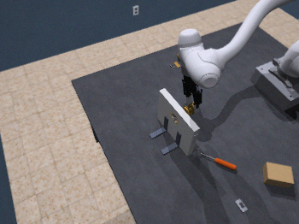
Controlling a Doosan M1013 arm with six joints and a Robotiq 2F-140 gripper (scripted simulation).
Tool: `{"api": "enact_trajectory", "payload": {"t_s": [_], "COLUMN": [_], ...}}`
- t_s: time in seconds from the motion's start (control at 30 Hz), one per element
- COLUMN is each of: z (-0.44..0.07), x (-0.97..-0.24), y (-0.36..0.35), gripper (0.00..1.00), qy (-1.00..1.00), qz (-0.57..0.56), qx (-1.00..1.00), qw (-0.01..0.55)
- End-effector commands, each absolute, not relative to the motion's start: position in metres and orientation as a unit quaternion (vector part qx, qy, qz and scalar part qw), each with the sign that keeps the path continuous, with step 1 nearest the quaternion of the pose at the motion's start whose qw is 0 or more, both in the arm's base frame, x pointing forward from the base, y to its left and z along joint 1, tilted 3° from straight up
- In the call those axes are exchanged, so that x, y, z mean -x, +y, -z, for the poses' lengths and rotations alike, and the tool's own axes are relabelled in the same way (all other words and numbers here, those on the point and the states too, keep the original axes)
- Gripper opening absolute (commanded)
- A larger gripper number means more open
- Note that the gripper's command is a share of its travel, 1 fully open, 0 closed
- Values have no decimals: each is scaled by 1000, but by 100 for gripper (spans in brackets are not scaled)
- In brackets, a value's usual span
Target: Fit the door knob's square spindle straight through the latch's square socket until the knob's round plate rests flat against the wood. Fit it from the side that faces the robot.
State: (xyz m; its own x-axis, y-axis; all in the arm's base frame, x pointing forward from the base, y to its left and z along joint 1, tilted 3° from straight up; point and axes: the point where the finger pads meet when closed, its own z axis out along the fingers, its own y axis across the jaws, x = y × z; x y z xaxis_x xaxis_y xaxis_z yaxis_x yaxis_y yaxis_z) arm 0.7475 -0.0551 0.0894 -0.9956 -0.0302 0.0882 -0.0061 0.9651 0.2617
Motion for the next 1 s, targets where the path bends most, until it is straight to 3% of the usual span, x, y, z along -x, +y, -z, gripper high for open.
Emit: {"api": "enact_trajectory", "payload": {"t_s": [0.0, 0.97], "z": [-89, -89], "x": [-751, -757], "y": [-55, -55], "gripper": [42, 42], "qy": [-990, -990], "qz": [130, 130], "qx": [-10, -10], "qw": [48, 49]}}
